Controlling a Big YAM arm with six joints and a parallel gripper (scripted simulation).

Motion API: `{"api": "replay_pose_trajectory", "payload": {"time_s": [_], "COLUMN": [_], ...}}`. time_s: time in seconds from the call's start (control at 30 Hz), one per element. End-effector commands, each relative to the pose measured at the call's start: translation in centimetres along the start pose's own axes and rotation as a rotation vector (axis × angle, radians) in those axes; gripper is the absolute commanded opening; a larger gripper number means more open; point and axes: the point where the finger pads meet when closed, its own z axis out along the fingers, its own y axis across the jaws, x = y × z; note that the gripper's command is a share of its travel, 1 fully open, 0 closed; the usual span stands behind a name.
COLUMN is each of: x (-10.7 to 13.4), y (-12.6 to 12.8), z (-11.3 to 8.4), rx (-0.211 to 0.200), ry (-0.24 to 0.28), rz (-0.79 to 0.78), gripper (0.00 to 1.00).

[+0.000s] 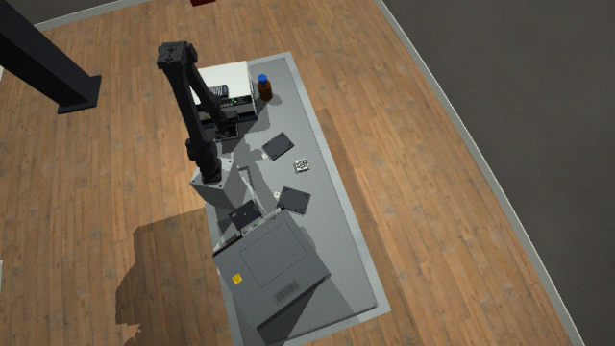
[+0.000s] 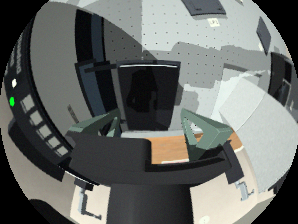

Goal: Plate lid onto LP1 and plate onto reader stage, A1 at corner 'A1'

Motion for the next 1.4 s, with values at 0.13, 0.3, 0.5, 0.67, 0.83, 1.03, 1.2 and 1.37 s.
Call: {"api": "replay_pose_trajectory", "payload": {"time_s": [0.13,0.3,0.5,0.67,0.83,1.03,1.2,1.37], "x": [0.2,0.2,0.3,0.3,0.3,0.4,0.0,-0.4], "y": [1.6,0.7,0.5,1.0,1.0,1.8,0.9,0.0], "z": [-0.4,-0.7,-0.1,0.3,0.8,1.2,0.9,0.6], "rx": [-0.03,-0.015,-0.02,-0.02,-0.018,-0.036,-0.019,0.002], "ry": [-0.001,0.0,-0.002,-0.002,-0.002,-0.004,-0.005,-0.005], "rz": [0.003,0.002,0.002,0.002,0.002,0.002,0.013,0.024], "gripper": [1.0,1.0,1.0,1.0,1.0,1.0,1.0,1.0]}}
